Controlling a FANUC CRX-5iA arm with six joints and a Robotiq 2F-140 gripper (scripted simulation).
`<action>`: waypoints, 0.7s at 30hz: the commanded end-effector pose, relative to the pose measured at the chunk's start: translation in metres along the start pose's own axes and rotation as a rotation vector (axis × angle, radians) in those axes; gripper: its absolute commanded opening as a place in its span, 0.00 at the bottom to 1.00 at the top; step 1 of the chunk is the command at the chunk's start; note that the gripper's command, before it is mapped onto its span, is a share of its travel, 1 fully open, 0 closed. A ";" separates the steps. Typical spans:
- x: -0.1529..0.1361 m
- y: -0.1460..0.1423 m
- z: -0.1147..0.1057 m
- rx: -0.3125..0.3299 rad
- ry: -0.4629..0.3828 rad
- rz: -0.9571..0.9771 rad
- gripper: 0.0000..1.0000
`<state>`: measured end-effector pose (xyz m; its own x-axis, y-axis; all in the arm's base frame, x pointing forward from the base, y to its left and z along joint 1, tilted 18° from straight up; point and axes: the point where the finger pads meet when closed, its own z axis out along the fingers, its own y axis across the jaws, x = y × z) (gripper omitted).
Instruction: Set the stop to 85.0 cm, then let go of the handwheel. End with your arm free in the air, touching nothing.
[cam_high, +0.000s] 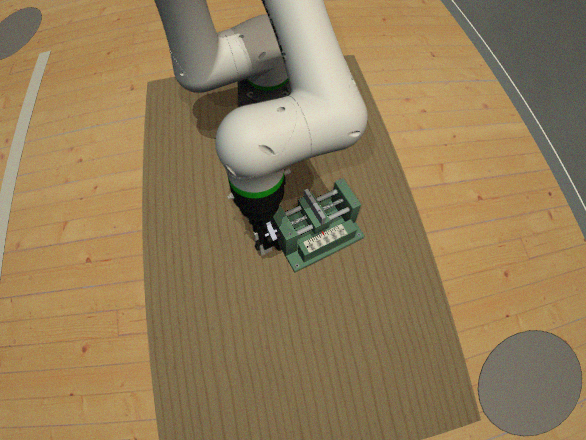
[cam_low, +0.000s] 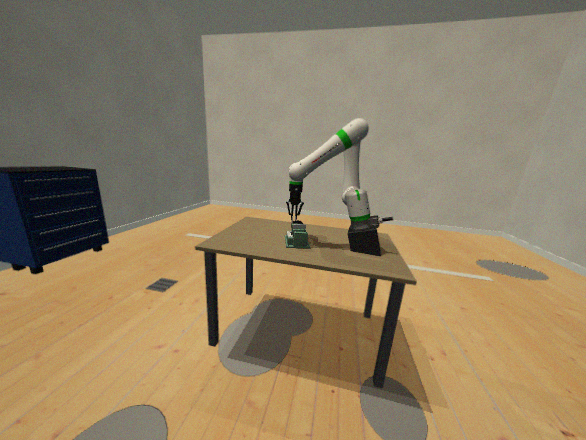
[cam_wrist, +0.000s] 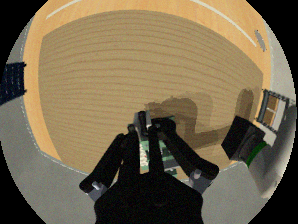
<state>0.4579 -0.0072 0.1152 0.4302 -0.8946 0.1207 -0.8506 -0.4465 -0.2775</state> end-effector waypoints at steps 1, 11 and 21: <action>0.000 -0.001 0.002 0.000 0.000 0.000 0.04; 0.000 -0.005 0.011 0.000 0.000 0.000 0.04; 0.000 -0.005 0.029 0.000 0.000 0.000 0.04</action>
<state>0.4704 -0.0041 0.0930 0.4302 -0.8946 0.1207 -0.8506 -0.4465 -0.2778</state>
